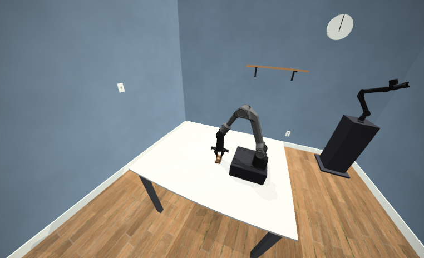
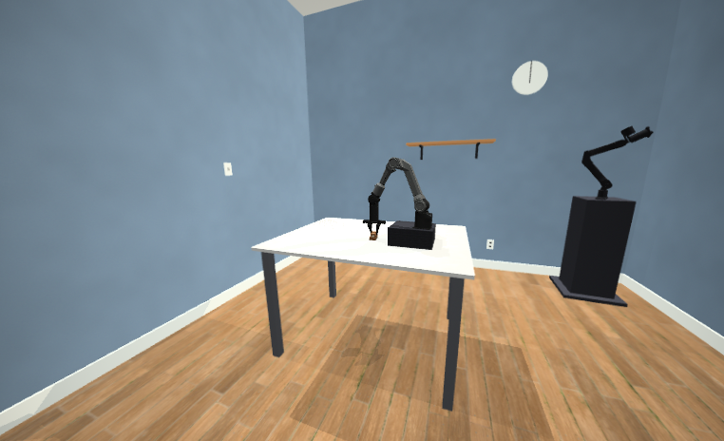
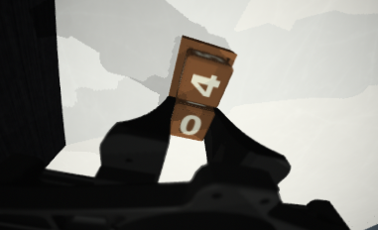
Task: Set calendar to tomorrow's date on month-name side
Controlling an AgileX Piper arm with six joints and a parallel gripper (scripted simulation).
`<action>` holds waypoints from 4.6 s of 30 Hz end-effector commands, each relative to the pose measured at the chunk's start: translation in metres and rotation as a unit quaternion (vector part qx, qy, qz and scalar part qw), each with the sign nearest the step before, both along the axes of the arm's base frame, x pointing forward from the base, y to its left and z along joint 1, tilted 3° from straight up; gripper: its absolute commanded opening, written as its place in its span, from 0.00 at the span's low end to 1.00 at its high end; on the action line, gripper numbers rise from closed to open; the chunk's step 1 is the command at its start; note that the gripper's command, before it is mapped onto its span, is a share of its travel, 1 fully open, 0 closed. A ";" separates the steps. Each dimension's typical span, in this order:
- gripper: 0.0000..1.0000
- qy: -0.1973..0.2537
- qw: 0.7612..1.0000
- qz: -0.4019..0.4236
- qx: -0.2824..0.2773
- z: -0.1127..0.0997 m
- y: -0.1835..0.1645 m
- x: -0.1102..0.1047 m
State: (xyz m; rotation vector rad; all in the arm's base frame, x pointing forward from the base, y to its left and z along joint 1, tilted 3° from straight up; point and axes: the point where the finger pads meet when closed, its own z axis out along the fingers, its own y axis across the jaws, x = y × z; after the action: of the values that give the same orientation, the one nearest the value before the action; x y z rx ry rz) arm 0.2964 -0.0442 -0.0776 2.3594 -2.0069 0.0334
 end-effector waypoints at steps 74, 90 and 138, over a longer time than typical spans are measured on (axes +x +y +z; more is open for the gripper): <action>1.00 0.000 1.000 0.000 0.000 0.090 0.004 0.001; 1.00 -0.002 1.000 0.000 0.000 0.093 0.004 0.002; 1.00 0.000 1.000 0.000 0.000 0.174 0.008 0.002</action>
State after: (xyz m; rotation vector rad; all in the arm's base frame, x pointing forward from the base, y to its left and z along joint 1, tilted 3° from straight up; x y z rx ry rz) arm 0.2980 -0.0366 0.0957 2.3558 -2.0070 0.0324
